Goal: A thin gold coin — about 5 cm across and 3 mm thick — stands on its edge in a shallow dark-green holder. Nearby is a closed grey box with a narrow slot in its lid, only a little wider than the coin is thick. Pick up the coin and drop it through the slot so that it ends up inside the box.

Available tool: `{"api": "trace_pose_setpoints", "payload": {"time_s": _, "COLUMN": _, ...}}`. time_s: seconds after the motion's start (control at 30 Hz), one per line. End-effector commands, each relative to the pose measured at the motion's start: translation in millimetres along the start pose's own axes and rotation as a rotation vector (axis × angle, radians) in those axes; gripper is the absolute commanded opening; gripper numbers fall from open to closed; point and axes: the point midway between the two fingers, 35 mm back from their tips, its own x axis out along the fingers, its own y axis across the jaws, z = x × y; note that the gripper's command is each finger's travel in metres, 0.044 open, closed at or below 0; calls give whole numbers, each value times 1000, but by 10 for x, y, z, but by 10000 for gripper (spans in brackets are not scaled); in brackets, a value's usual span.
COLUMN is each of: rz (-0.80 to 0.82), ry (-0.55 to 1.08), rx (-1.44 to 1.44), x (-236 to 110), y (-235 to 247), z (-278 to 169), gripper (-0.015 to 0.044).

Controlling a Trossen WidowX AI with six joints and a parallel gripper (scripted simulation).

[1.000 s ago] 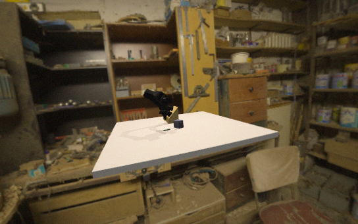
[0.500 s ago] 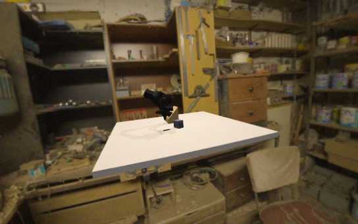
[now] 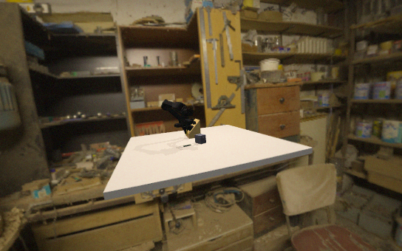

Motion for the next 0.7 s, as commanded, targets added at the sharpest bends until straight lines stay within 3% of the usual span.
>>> {"api": "trace_pose_setpoints", "payload": {"time_s": 0.0, "rz": 9, "ry": 0, "rx": 3, "x": 5, "y": 104, "z": 32, "gripper": 0}}
{"api": "trace_pose_setpoints", "payload": {"time_s": 0.67, "rz": 20, "ry": -5, "rx": 0, "x": -8, "y": 612, "z": 150, "gripper": 0}}
